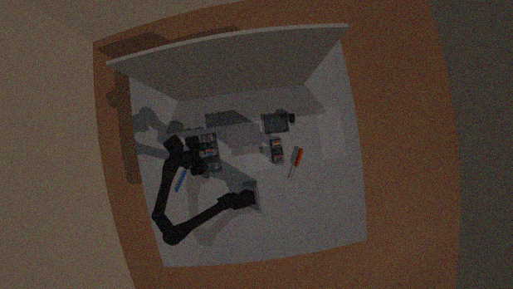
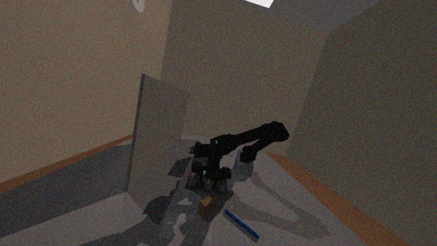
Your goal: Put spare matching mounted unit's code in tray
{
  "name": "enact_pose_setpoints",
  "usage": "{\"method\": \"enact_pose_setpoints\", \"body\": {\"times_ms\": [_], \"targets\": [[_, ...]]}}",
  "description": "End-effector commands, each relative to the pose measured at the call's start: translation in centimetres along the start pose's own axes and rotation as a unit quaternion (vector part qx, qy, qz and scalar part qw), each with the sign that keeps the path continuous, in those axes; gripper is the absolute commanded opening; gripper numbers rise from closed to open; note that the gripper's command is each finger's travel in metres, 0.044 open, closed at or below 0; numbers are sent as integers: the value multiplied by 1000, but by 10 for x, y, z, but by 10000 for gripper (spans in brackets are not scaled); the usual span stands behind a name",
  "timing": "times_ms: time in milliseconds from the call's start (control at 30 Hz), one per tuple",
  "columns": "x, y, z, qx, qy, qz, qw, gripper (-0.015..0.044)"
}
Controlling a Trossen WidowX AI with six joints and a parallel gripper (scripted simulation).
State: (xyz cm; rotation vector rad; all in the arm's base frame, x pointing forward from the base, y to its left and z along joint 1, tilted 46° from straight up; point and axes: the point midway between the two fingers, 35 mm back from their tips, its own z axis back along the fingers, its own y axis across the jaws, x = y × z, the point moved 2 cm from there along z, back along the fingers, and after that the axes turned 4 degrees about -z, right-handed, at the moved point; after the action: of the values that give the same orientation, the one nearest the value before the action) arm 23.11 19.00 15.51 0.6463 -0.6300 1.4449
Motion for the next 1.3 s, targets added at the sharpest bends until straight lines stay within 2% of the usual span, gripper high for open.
{"method": "enact_pose_setpoints", "body": {"times_ms": [0, 733, 900, 1133, 1267], "targets": [[-1, 0, -1, 1, 2, -2, 1000, 300], [-1, 0, -1, 1, 2, -2, 1000, 300], [0, 0, 0, 0, 0, 0, 1000, 169], [0, 0, 0, 0, 0, 0, 1000, 122], [0, 0, 0, 0, 0, 0, 1000, 17]]}}
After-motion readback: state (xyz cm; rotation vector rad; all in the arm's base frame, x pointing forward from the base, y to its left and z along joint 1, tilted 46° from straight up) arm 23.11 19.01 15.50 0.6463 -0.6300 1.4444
